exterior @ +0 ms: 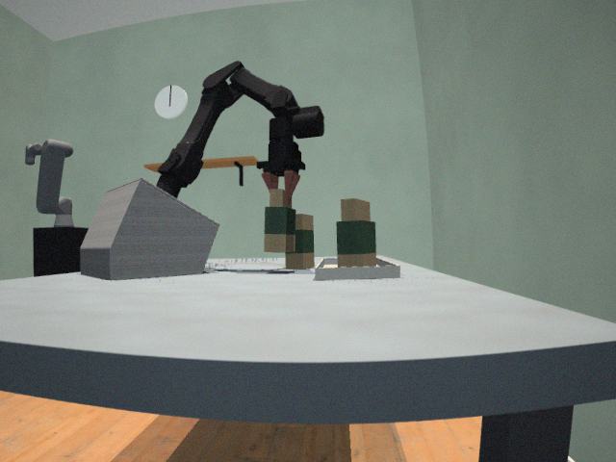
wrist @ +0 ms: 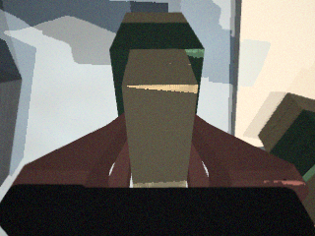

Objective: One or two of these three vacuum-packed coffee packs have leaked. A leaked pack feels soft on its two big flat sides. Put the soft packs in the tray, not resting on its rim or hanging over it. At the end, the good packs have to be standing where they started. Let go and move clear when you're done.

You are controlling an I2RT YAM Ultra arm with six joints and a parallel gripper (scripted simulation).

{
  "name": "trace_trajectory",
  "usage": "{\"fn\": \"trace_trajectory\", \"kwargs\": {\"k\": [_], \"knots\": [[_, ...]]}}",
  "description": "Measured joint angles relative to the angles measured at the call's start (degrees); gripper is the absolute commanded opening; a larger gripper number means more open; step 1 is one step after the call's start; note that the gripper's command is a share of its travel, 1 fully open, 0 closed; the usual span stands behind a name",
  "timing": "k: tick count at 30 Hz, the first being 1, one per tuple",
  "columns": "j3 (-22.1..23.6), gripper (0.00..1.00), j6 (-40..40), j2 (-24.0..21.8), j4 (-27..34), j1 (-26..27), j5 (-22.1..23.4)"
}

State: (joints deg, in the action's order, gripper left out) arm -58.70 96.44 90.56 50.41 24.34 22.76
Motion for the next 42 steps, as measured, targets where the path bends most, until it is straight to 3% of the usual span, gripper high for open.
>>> {"fn": "trace_trajectory", "kwargs": {"k": [8,20,33,42], "knots": [[-1.64,0.25,-0.17,0.70,0.66,0.00,0.00],[-11.58,0.25,-1.88,7.85,2.12,-1.79,0.02],[-31.52,0.25,-4.33,20.74,6.82,-4.07,-0.26],[-41.81,0.25,-5.27,26.91,11.08,-4.74,-0.39]]}}
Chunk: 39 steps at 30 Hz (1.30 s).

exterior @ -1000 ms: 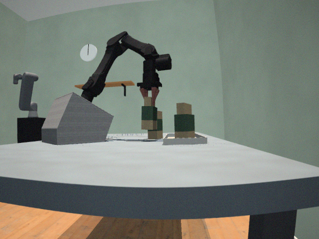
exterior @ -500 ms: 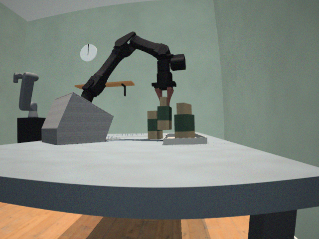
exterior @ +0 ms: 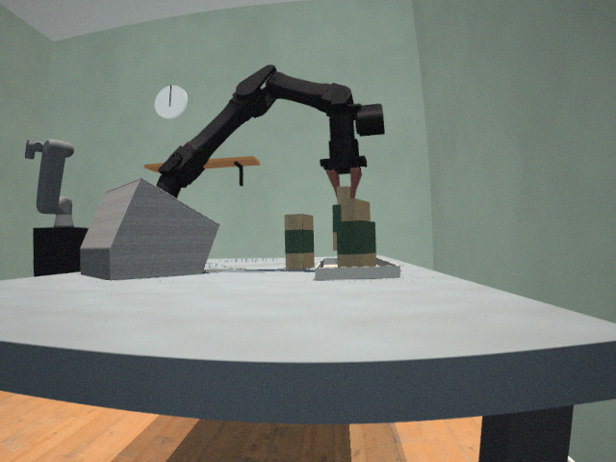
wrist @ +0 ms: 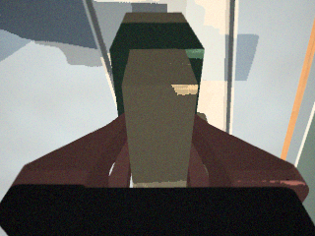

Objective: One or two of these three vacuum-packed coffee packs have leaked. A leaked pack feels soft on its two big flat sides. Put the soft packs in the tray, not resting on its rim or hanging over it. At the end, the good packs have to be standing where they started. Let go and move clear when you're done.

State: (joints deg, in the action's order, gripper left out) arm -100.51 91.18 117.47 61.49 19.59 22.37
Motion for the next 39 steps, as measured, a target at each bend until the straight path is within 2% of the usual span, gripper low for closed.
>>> {"fn": "trace_trajectory", "kwargs": {"k": [5,10,19,39], "knots": [[-5.35,0.25,-0.37,3.15,2.01,-0.17,0.00],[-8.22,0.25,-0.52,4.79,3.48,-0.39,-0.02],[-9.86,0.25,-0.55,5.27,5.22,-0.42,-0.04],[-9.81,0.25,-0.76,5.27,5.16,-0.68,-0.09]]}}
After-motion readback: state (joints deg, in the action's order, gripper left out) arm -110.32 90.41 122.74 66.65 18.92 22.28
